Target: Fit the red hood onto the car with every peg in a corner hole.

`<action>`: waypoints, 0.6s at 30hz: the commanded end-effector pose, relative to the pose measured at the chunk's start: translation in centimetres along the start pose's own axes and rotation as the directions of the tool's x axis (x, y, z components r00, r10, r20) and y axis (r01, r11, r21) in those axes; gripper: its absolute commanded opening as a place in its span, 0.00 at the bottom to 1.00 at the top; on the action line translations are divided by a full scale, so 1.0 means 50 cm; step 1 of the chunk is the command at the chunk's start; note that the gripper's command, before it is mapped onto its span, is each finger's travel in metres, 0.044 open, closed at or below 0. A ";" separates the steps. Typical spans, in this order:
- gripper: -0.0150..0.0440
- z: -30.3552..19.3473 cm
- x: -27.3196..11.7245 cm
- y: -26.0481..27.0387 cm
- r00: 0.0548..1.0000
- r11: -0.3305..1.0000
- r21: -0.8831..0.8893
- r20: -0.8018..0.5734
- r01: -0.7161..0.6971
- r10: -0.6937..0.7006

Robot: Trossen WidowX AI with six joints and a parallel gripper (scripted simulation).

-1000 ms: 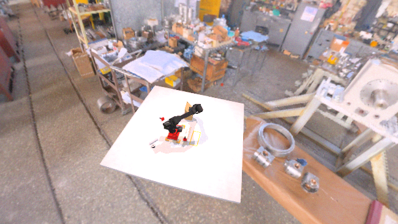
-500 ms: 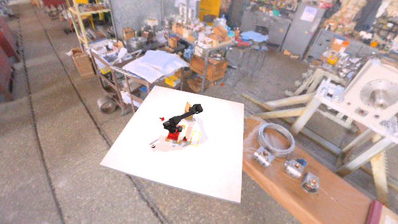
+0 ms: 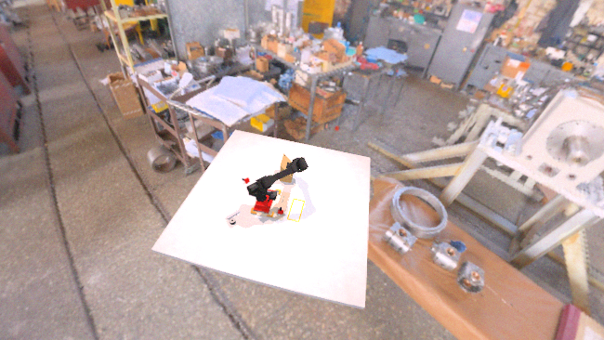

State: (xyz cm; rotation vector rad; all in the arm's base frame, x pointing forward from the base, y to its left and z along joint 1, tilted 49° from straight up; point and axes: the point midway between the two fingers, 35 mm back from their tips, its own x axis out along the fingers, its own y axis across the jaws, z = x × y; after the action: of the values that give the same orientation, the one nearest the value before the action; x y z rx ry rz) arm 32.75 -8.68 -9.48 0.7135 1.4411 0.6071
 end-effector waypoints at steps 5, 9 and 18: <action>0.25 0.004 -0.002 -0.001 1.000 1.000 -0.009 0.004 0.006 -0.006; 0.25 0.003 0.002 -0.001 1.000 1.000 -0.009 0.004 0.006 -0.006; 0.25 0.003 0.009 -0.001 1.000 1.000 -0.008 0.004 0.005 -0.005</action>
State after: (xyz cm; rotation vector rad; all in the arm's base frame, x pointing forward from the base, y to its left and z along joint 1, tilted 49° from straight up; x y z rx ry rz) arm 33.01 -8.54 -9.68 0.6955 1.4333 0.6101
